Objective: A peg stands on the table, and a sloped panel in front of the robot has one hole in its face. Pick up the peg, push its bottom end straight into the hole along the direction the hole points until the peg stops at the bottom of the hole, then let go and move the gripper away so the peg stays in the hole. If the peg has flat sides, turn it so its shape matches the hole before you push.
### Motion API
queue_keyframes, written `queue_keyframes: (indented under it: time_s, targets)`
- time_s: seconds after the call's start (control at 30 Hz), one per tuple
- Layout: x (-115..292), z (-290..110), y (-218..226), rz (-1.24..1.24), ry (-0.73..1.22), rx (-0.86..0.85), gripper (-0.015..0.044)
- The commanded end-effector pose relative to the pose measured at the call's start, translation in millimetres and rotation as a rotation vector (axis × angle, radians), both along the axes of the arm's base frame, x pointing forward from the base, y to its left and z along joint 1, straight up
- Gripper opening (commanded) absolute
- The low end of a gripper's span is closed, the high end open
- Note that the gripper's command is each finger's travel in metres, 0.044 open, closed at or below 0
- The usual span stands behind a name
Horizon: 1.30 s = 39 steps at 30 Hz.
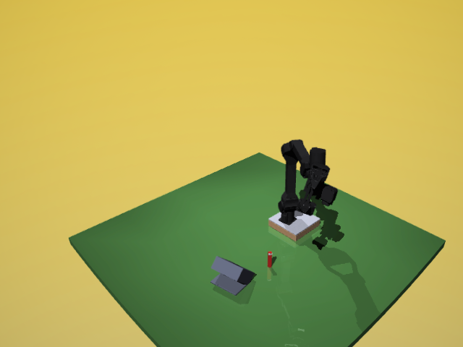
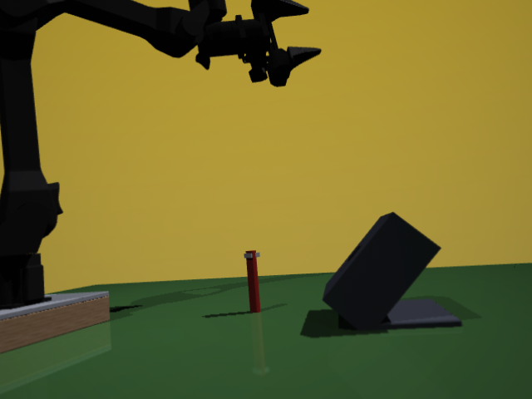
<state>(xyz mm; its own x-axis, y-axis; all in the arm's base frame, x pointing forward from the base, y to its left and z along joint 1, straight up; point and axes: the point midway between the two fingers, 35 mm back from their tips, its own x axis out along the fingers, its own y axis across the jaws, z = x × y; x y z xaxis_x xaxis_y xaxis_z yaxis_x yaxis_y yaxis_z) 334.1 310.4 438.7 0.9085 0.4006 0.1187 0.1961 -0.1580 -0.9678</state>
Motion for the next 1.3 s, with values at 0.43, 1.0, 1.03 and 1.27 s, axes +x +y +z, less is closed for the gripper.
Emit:
queue_keyframes:
  time_s: [0.43,1.0,1.03,1.27]
  targets:
    - [47,-142,-38,-0.006,0.355,-0.461,0.0440]
    - [33,-259,-113,0.060,0.806,-0.767,0.0440]
    - [30,-265,-117,0.066,0.836,-0.780,0.0440]
    - [6,-300,-151,0.114,1.047,-0.850,0.0440]
